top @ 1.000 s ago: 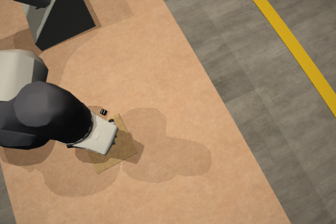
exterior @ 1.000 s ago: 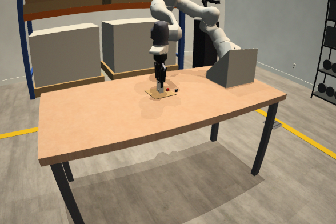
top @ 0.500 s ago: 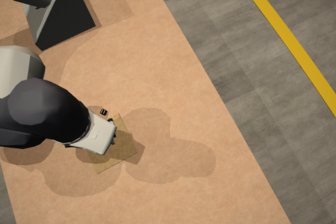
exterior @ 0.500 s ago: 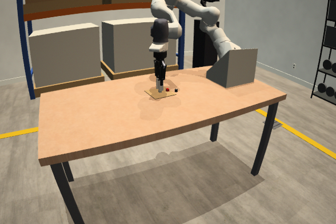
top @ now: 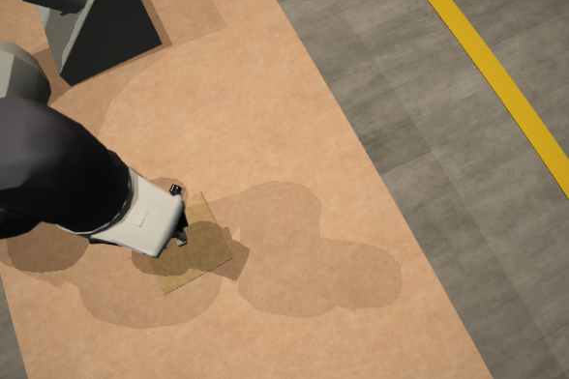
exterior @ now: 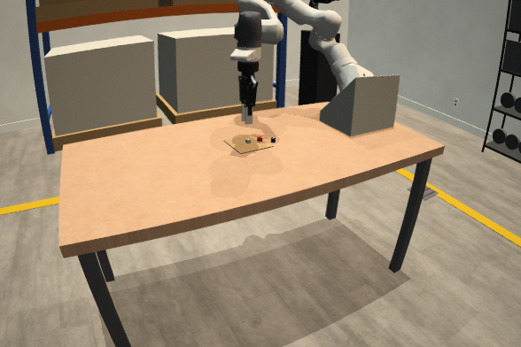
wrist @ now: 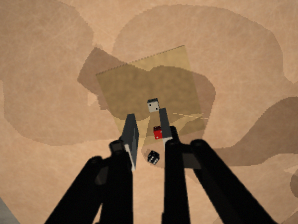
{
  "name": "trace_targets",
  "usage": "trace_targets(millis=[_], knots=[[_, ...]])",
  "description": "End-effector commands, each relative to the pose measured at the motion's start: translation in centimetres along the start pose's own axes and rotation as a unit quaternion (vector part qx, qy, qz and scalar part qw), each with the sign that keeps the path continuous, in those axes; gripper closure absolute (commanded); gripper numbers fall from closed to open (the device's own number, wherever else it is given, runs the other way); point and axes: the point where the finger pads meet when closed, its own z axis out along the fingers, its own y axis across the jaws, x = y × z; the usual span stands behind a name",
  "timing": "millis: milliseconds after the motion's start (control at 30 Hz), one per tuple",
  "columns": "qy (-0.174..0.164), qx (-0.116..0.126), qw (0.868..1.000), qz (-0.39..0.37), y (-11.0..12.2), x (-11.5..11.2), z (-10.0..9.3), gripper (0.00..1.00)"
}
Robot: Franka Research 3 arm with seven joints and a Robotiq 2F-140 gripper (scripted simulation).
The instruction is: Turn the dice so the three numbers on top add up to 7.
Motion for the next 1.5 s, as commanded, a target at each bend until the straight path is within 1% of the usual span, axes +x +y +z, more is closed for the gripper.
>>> trace_targets(millis=[0, 133, 167, 833, 900, 967, 1033, 1467], knots=[[-0.007, -0.005, 1.000, -0.009, 0.3, -0.5, -0.5, 0.81], [-0.007, -0.005, 1.000, -0.009, 0.3, -0.5, -0.7, 0.81], [-0.007, -0.005, 1.000, -0.009, 0.3, -0.5, -0.7, 0.00], [-0.007, -0.005, 1.000, -0.008, 0.3, -0.6, -0.7, 0.00], [-0.007, -0.006, 1.000, 0.022, 0.1, -1.3, -0.6, 0.00], [-0.006, -0.006, 0.996, 0.086, -0.4, -3.0, -0.3, 0.00], [-0.006, -0.006, 0.996, 0.086, -0.4, -3.0, -0.3, 0.00], [-0.005, -0.007, 0.984, 0.178, -0.9, -5.6, 0.2, 0.00]])
